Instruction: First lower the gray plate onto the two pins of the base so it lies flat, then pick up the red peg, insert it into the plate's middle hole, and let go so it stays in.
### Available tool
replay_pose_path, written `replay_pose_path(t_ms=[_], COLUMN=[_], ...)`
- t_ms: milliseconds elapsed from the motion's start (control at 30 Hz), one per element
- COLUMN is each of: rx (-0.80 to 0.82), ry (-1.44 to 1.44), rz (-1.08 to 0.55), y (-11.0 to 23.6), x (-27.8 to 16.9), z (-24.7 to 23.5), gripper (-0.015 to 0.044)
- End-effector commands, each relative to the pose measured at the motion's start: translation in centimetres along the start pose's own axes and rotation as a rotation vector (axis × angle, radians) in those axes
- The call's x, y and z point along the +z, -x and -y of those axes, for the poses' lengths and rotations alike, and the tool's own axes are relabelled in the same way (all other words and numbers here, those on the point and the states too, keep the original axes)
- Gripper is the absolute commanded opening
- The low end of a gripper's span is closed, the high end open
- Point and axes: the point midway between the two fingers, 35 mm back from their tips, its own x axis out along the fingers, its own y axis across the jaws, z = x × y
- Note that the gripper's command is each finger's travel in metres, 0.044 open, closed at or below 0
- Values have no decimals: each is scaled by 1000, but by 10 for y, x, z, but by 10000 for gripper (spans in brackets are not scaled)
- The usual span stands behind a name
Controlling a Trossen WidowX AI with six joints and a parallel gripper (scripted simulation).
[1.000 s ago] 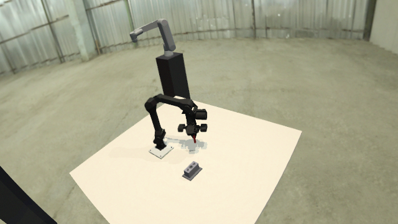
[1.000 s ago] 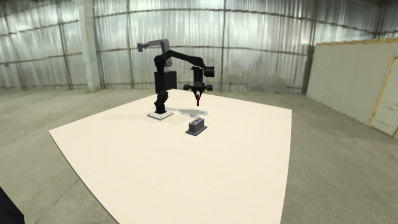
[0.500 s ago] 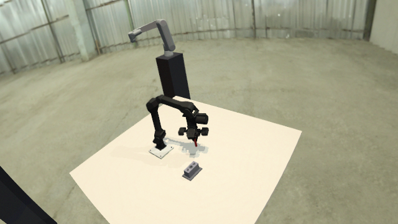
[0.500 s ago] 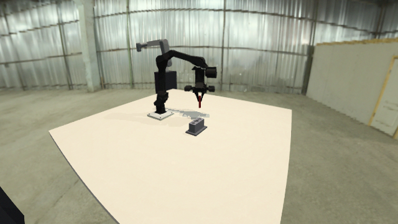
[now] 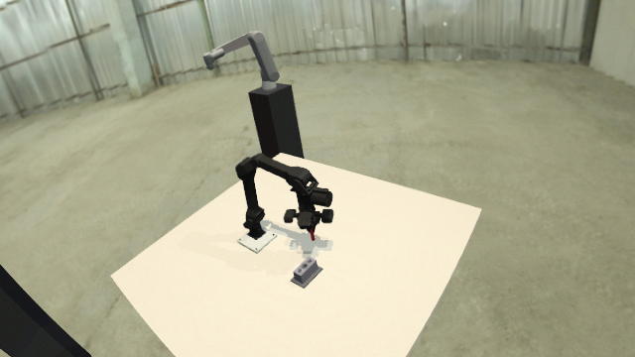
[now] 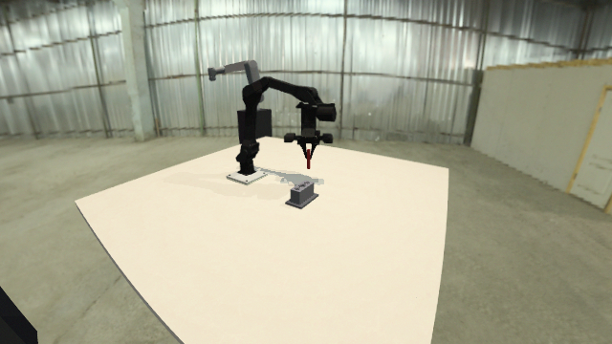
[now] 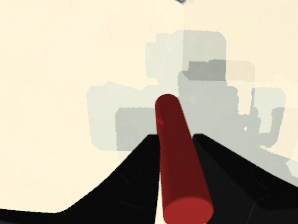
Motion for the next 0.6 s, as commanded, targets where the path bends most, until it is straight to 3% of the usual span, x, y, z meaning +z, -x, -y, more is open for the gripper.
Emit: replay_pose_path(t_ms=[0,567], rx=[-3,-7], ry=[5,8], rz=[4,5], y=[0,0], x=[13,64], z=[-2,-1], gripper=[0,0])
